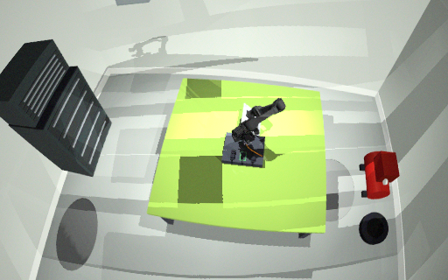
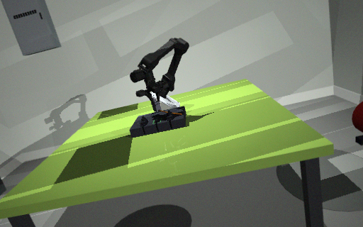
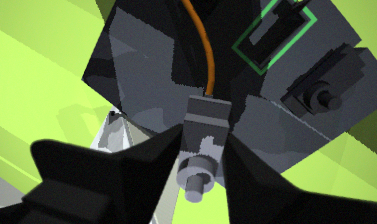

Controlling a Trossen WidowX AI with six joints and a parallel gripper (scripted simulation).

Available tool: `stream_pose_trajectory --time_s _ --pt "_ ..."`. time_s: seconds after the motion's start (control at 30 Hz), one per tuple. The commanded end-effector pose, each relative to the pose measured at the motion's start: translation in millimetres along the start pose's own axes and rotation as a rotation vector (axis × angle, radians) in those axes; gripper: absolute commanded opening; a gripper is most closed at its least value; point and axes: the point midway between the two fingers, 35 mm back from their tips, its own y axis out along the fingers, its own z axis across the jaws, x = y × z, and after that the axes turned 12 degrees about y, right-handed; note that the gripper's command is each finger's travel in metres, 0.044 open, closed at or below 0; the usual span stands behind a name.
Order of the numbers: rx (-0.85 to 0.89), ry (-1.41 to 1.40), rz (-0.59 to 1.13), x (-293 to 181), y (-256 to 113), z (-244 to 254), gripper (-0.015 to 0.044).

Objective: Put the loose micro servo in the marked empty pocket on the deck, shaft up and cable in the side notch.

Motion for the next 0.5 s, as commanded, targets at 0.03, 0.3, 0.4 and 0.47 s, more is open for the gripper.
stream_pose_trajectory --time_s 0.03,0.3,0.4,0.47 --pt "-0.009 0.161 -0.003 1.1 -1.9 -2.2 0.0000" --pt "-0.009 0.431 -0.005 1.1 -1.9 -2.2 0.0000" --pt "-0.009 0.526 -0.005 1.1 -1.9 -2.2 0.0000" --pt "-0.009 0.548 -0.005 1.1 -1.9 -2.2 0.0000"
